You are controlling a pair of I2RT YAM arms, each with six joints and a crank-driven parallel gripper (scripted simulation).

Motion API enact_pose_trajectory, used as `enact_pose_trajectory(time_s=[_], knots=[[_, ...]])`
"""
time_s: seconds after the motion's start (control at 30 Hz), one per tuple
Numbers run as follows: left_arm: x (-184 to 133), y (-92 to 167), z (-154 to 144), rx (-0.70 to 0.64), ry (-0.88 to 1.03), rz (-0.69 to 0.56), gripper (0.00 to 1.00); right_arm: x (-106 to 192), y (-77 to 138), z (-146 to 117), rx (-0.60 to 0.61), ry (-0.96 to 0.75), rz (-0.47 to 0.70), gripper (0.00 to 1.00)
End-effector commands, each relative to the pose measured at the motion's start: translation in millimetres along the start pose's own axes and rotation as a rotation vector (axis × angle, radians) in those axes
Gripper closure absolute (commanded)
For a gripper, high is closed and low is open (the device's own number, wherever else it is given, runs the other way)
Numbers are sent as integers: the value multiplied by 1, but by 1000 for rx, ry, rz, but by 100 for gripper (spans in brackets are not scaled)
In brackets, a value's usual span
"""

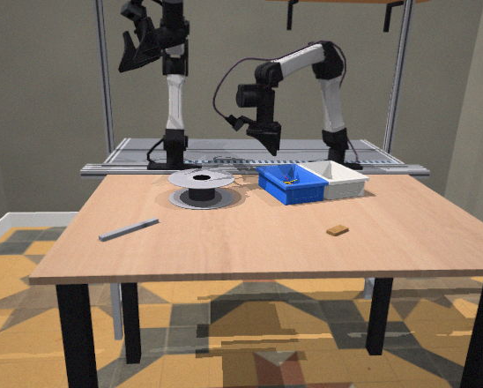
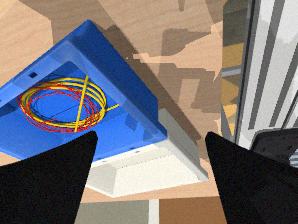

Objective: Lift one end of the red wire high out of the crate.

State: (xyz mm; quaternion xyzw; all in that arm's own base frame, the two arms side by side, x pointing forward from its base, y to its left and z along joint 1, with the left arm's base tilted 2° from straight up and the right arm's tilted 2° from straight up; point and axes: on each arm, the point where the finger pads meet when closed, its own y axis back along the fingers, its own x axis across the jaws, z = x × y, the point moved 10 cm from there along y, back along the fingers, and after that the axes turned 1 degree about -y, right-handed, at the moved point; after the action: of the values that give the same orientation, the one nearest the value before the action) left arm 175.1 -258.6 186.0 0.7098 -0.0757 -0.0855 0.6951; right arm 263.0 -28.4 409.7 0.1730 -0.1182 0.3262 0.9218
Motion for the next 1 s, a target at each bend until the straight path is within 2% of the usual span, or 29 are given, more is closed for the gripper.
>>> enact_pose_trajectory(time_s=[0.0,0.27,0.6,0.77,0.97], knots=[[1,4,0,-16,4,13,0,0,1,4,-9,-10,2,0],[3,0,-3,0,14,0,0,0,0,0,0,0,0,0],[22,0,-26,-2,110,-2,0,-1,-1,1,-2,-1,-4,0],[41,0,-56,-4,223,-4,0,-2,-2,1,-3,-2,-8,0],[65,-1,-106,-7,400,-7,0,-3,-3,2,-6,-4,-15,0]])
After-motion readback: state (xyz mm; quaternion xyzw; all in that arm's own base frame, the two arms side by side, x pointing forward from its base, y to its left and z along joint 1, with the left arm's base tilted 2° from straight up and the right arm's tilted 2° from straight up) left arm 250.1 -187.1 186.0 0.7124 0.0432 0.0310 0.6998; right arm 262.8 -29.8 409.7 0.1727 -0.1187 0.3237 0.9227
